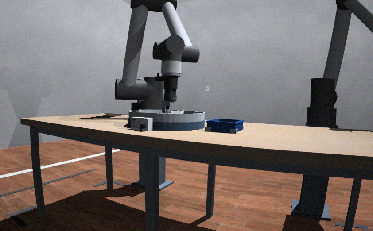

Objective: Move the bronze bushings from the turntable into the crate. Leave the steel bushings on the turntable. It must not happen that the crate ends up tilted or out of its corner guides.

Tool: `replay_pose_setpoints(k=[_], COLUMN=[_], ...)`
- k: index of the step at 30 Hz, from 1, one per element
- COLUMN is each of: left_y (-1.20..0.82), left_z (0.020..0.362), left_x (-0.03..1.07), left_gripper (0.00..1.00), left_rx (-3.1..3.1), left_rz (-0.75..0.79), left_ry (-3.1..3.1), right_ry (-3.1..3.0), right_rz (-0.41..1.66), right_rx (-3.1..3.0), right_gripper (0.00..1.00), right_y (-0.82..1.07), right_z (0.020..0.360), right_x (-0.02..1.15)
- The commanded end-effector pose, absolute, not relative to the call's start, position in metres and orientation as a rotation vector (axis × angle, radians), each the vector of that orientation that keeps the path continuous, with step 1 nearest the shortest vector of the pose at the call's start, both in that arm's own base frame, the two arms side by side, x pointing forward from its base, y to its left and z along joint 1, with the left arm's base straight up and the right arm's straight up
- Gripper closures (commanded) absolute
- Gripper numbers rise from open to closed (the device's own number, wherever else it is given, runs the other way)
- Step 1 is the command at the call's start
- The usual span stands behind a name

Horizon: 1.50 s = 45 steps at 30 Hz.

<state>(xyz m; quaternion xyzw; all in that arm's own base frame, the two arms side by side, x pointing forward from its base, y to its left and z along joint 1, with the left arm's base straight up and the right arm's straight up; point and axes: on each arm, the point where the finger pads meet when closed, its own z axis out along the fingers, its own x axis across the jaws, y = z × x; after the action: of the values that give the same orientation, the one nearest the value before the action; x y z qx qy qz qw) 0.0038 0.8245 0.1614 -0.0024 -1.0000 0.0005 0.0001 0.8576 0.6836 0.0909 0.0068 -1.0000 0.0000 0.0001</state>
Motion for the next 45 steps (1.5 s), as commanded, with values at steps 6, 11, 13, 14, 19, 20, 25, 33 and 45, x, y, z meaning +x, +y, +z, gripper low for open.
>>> replay_pose_setpoints(k=[6,11,13,14,19,20,25,33,45], left_y=[0.8249,0.8249,0.8249,0.8249,0.8249,0.8249,0.8249,0.8249,0.8249], left_z=[0.162,0.162,0.162,0.162,0.162,0.162,0.162,0.162,0.162], left_x=[0.0039,0.0039,0.0039,0.0039,0.0039,0.0039,0.0039,0.0039,0.0039], left_gripper=[0.0,0.0,0.0,0.0,0.0,0.0,0.0,0.0,0.0], left_rx=[-0.007,-0.007,-0.007,-0.007,-0.007,-0.007,-0.007,-0.007,-0.007], left_rz=[0.0,0.0,0.0,0.0,0.0,0.0,0.0,0.0,0.0], left_ry=[-3.142,-3.142,-3.142,-3.142,-3.142,-3.142,-3.142,-3.142,-3.142], right_ry=[-3.143,-3.143,-3.143,-3.143,-3.143,-3.143,-3.143,-3.143,-3.143], right_rz=[-0.002,-0.002,-0.002,-0.002,-0.002,-0.002,-0.002,-0.002,-0.002], right_rx=[0.021,0.021,0.021,0.021,0.021,0.021,0.021,0.021,0.021], right_gripper=[1.0,1.0,1.0,1.0,1.0,1.0,1.0,1.0,1.0], right_y=[0.6841,0.6841,0.6841,0.6841,0.6841,0.6841,0.6841,0.6841,0.6841], right_z=[0.0921,0.0921,0.0921,0.0921,0.0921,0.092,0.0914,0.0896,0.0863], right_x=[0.8581,0.8581,0.8581,0.8581,0.8581,0.8581,0.8581,0.8581,0.8581])
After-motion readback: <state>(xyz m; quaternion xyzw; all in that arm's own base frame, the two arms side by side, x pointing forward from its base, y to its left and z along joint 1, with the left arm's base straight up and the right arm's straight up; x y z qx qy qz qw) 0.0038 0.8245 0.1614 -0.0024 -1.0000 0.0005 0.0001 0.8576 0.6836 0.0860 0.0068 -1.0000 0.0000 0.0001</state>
